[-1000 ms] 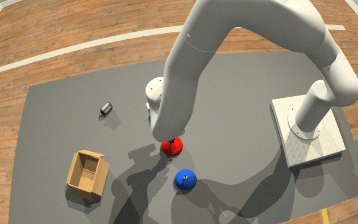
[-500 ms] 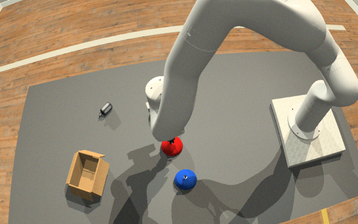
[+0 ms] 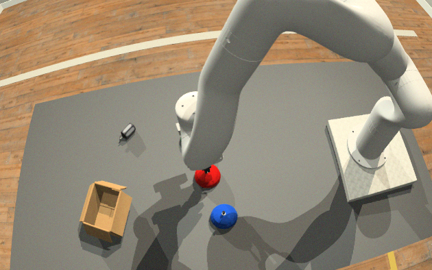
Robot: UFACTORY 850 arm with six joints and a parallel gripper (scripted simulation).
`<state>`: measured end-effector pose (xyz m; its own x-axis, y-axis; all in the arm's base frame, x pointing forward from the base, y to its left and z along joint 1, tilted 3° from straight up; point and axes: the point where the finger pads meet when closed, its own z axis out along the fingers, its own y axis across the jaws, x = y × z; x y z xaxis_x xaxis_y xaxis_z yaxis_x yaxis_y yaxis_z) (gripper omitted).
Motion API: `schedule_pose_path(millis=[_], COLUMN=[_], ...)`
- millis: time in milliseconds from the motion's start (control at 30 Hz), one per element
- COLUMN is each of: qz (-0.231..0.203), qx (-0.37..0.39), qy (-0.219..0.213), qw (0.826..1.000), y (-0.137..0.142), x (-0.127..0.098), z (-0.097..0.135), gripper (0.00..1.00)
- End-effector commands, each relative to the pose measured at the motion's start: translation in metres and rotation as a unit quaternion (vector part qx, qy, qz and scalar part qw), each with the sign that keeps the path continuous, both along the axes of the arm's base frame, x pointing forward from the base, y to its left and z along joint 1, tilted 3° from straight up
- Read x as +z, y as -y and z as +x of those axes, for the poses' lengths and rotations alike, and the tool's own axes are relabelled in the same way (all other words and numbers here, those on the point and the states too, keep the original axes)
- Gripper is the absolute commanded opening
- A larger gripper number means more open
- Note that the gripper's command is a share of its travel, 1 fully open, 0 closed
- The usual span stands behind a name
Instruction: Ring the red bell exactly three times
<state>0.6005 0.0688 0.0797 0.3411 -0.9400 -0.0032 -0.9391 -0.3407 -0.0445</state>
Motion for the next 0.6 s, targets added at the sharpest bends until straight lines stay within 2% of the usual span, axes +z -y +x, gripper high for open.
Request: schedule_pose_path(millis=[0,567], qz=[0.000,0.000], qx=[0.000,0.000], qy=[0.001,0.001], qw=[1.000,1.000], y=[-0.0001,-0.0001], x=[0.0010,0.0035], z=[0.0009,0.0010], gripper=[0.00,0.00])
